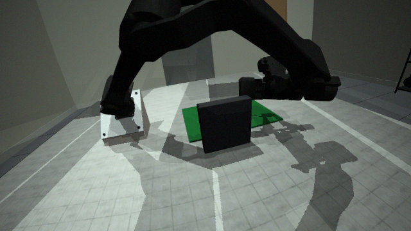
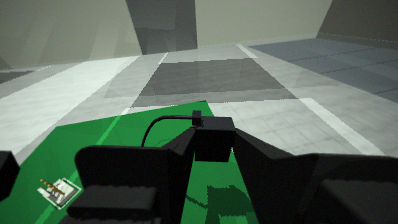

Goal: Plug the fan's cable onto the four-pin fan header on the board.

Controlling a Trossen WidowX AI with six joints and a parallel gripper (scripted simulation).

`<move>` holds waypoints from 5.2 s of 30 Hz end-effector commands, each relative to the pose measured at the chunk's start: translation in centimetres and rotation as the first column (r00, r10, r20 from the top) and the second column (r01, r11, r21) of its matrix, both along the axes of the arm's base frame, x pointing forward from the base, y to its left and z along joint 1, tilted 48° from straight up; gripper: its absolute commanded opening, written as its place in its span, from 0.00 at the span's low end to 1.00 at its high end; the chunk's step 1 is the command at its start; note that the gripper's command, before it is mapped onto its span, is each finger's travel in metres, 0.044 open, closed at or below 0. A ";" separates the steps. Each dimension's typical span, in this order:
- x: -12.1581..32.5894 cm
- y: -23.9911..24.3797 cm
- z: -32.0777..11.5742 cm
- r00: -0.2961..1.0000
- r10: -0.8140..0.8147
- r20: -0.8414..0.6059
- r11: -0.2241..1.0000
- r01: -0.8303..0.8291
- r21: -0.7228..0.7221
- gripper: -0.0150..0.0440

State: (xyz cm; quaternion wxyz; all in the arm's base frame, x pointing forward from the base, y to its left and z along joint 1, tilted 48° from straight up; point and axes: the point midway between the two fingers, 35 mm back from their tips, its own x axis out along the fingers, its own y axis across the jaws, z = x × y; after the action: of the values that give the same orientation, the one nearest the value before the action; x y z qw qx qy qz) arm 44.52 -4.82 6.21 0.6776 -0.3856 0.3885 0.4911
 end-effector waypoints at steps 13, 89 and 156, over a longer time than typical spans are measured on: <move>0.0 -0.7 1.7 0.989 0.037 0.145 0.990 -0.056 0.129 0.25; 0.1 -3.5 -1.1 0.991 0.036 0.132 0.992 -0.051 0.112 0.25; 0.1 -5.1 -2.5 0.991 0.034 0.126 0.993 -0.048 0.110 0.25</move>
State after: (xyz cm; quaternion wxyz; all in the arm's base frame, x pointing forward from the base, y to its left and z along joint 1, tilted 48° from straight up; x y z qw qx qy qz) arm 44.64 -9.92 3.71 0.7110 -0.3849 0.3090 0.5009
